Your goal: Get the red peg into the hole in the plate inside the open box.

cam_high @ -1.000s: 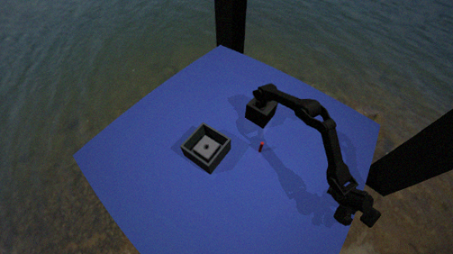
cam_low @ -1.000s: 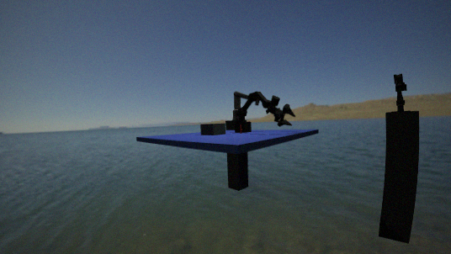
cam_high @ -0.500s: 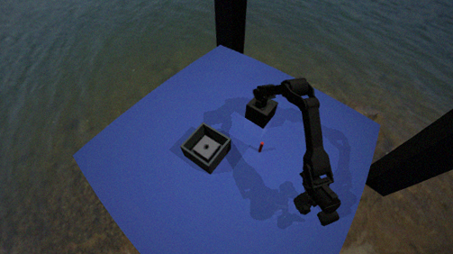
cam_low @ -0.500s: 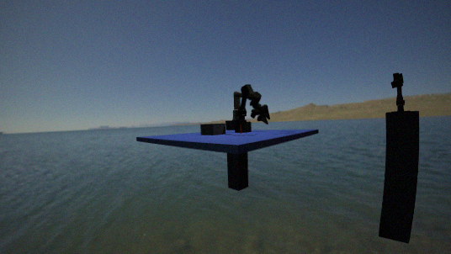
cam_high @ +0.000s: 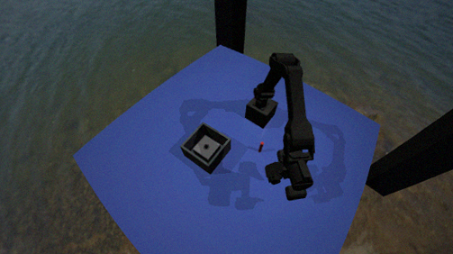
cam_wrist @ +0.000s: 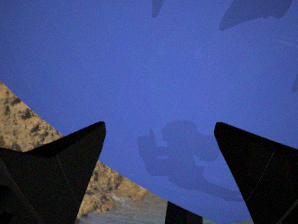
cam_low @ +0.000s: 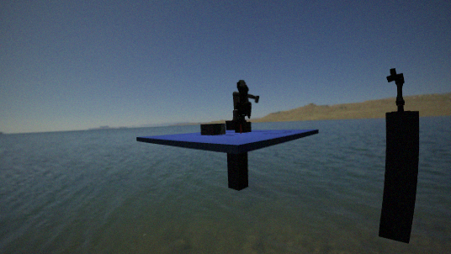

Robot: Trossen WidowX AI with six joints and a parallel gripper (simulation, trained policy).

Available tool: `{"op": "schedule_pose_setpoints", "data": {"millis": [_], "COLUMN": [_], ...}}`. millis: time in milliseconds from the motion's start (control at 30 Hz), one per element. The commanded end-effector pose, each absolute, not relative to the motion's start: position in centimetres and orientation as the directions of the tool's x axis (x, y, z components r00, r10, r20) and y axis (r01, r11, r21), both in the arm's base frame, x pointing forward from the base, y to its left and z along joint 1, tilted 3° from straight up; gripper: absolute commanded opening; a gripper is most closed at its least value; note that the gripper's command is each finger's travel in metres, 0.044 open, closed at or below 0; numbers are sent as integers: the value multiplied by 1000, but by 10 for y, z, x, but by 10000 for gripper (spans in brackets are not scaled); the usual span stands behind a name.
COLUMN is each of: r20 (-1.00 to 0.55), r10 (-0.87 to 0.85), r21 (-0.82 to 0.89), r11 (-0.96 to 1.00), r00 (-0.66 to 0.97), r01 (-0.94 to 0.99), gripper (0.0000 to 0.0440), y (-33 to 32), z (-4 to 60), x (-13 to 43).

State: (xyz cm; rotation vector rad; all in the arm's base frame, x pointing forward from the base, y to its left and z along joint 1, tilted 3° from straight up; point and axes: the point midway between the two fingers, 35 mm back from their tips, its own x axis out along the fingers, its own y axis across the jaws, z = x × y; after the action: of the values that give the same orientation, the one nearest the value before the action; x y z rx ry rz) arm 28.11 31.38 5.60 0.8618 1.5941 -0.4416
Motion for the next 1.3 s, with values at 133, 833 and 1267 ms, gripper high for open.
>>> {"op": "schedule_pose_setpoints", "data": {"millis": [133,833,1267], "r20": [-990,-989,-974], "r10": [140,-104,-171], "r21": [88,-146,-216], "r11": [676,607,527], "r00": [-10,-105,-147], "r01": [732,781,822], "gripper": [437,437,418], "y": [250,147,125], "z": [81,76,28], "x": [268,214,192]}}
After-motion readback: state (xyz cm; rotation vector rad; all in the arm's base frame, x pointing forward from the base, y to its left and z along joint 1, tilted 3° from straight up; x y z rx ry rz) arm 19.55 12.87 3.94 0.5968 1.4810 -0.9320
